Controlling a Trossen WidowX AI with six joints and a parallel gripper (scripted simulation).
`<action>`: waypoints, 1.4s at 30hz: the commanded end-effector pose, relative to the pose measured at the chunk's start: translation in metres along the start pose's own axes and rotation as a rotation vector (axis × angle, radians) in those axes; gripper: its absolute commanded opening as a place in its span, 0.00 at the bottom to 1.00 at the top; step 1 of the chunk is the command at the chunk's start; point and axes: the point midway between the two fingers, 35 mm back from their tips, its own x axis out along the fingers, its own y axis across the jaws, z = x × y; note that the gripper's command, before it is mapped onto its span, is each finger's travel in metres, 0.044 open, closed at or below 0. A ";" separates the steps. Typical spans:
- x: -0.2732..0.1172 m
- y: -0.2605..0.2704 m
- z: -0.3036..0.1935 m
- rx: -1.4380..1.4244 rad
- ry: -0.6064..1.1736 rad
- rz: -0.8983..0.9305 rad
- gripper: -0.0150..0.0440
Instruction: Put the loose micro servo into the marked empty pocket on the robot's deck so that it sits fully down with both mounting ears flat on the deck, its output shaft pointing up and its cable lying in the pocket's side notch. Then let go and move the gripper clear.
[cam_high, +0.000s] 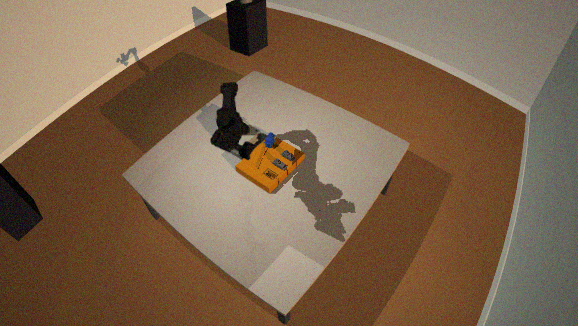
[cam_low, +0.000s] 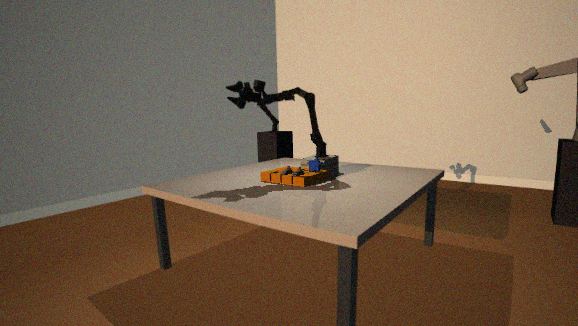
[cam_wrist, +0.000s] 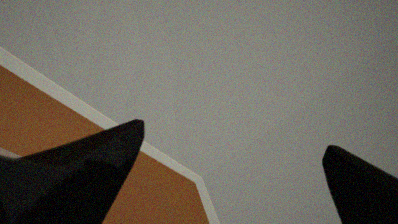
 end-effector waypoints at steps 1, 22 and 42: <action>0.001 0.032 0.001 0.152 0.043 0.070 1.00; -0.030 0.172 0.019 0.754 0.337 0.353 1.00; -0.120 0.301 0.040 1.205 0.842 0.524 1.00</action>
